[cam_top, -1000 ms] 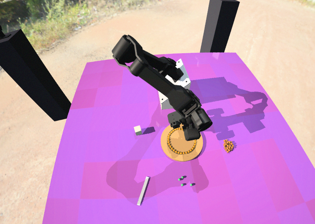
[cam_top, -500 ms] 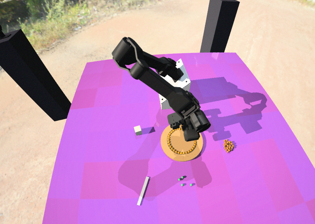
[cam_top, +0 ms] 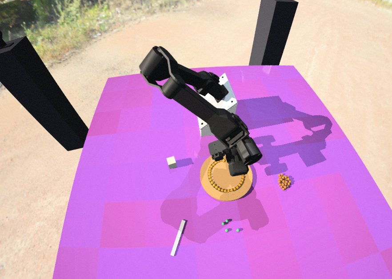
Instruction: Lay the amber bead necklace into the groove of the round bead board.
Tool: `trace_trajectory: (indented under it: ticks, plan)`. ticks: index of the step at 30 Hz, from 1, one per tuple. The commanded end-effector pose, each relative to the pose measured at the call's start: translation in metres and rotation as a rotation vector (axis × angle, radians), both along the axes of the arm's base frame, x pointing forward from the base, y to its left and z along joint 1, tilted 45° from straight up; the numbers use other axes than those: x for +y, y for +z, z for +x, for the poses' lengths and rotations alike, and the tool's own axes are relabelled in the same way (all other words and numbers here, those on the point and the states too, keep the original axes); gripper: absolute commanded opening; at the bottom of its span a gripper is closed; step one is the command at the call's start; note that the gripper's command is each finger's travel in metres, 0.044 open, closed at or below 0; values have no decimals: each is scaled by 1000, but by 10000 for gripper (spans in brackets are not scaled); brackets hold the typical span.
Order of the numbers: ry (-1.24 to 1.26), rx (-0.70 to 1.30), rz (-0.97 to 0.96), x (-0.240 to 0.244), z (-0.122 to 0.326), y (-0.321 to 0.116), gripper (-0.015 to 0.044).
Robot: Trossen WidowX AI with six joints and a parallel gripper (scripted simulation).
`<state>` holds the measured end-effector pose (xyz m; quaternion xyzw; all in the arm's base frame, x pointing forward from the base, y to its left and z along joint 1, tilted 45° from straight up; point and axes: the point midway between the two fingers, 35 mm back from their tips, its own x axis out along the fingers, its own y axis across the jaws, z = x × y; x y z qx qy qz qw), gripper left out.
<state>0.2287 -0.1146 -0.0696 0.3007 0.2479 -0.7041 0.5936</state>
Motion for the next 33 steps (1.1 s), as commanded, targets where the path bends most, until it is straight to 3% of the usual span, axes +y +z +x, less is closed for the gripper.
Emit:
trace_trajectory:
  ticks: [1,33]
  plan:
    - [-1,0,0,0,0,0,0]
    - [1,8,-4,1,-9,-1,0]
